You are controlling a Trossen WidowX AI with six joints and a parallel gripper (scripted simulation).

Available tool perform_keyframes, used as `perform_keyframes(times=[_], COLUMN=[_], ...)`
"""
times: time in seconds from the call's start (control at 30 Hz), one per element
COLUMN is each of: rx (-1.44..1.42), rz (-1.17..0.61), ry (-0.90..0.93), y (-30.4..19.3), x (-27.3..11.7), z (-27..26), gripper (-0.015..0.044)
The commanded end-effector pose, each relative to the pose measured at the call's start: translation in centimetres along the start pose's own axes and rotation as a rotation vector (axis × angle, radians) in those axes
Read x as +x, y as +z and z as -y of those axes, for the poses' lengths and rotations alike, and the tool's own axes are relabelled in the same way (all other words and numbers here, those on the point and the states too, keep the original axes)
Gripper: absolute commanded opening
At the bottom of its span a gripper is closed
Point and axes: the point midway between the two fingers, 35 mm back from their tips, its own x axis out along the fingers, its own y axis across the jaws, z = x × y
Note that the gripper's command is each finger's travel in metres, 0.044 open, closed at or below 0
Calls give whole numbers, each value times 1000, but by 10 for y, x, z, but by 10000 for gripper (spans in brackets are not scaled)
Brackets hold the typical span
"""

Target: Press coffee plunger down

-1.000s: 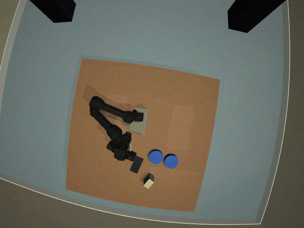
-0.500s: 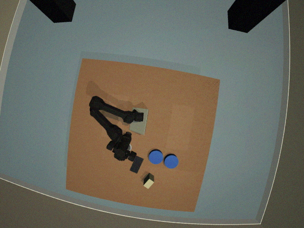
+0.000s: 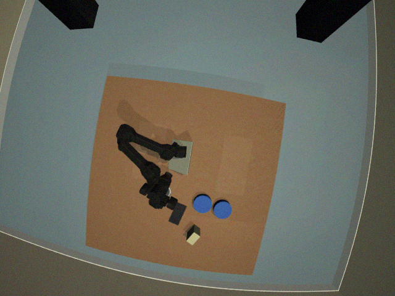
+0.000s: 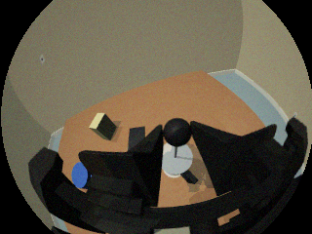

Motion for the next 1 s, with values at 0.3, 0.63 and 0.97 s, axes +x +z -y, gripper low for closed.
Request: perform_keyframes(times=[0.3,0.63,0.97], rx=[-13,-12,-13], rz=[-23,-22,-15], ry=[14,15,13], y=[-26,-40,-53], x=[17,26,36], z=[-6,-8,-8], gripper=[126,126,126])
